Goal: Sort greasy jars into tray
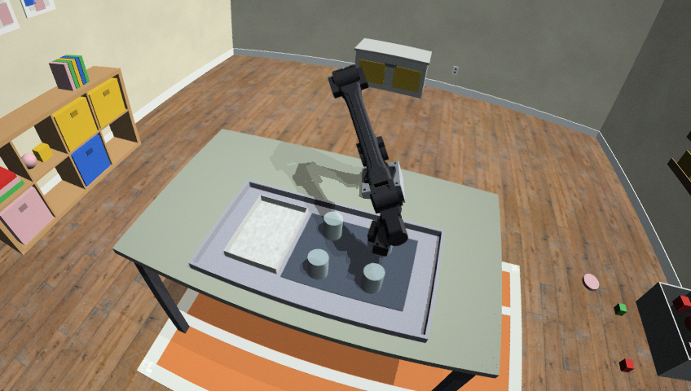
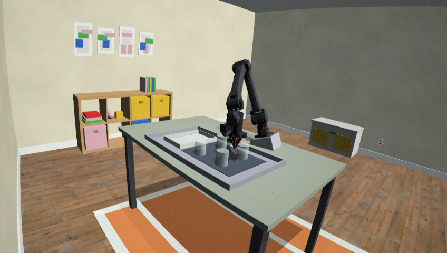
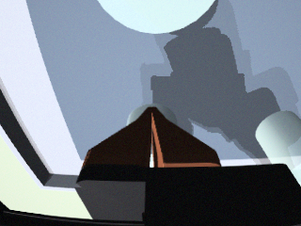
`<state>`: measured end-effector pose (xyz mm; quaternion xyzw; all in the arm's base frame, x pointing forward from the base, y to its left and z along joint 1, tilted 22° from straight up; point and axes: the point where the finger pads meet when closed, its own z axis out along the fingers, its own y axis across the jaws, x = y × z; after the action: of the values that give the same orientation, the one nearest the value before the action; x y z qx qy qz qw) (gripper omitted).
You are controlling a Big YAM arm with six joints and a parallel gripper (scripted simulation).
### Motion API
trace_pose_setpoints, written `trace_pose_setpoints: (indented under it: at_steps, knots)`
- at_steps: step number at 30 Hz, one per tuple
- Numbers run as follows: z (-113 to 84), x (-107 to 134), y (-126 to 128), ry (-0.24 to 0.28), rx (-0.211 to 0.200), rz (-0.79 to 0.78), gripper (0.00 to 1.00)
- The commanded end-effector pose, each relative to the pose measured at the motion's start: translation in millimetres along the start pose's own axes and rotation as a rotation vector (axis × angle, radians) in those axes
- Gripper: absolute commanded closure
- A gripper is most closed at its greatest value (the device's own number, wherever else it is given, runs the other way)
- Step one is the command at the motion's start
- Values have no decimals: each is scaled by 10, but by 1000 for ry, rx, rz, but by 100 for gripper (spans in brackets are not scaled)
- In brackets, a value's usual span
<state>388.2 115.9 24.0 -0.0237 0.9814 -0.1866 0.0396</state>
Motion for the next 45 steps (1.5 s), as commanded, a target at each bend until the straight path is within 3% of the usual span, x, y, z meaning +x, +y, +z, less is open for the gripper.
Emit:
trace_pose_setpoints:
  at_steps: [1, 45]
  knots:
    - [56, -13, -22, -17, -3, -4, 100]
    - [79, 38, -31, -17, -3, -4, 100]
